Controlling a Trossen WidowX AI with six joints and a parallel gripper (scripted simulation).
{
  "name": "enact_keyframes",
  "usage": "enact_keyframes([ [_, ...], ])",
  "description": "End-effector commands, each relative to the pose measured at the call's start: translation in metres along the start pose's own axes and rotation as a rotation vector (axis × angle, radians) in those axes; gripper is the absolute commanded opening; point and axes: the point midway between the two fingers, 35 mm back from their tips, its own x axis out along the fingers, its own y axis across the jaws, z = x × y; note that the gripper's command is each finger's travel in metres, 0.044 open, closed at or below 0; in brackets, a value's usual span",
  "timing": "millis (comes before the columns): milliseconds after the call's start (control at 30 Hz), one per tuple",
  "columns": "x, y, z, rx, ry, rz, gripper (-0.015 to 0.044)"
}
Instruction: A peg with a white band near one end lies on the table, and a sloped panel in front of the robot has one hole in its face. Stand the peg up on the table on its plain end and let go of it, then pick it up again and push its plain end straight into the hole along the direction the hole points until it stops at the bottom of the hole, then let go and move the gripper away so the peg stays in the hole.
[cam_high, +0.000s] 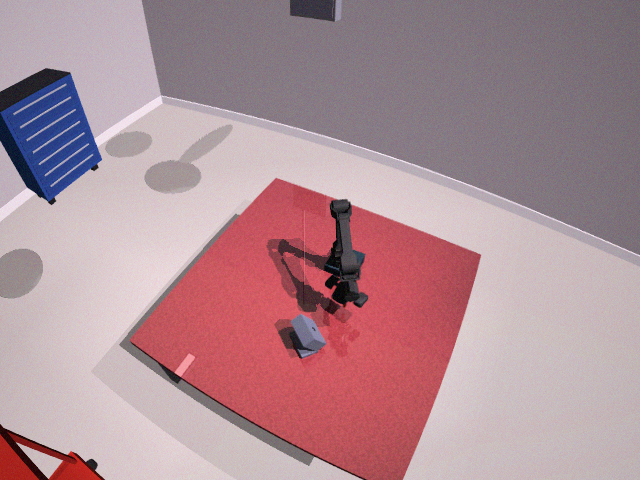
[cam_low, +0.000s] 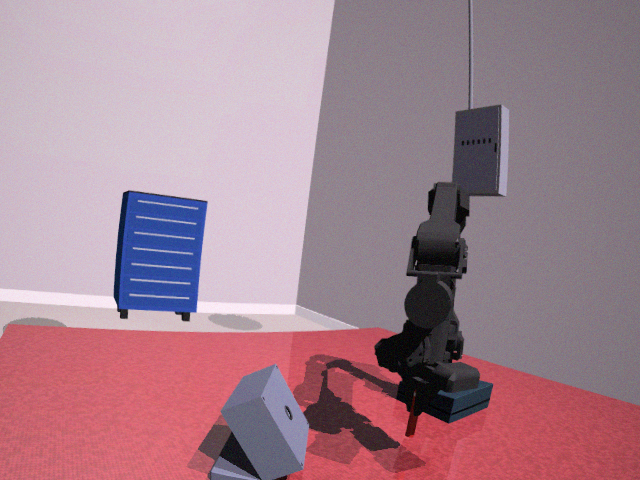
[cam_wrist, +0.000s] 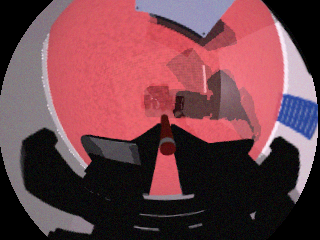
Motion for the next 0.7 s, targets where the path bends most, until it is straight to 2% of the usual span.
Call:
enact_keyframes([
  [0, -0.016, 0.001, 0.001, 0.005, -0.001, 0.004, 0.0000],
  [267, -0.045, -0.001, 0.000, 0.003, 0.001, 0.004, 0.0000],
  [667, -0.043, 0.000, 0.009, -0.092, -0.059, -0.055, 0.0000],
])
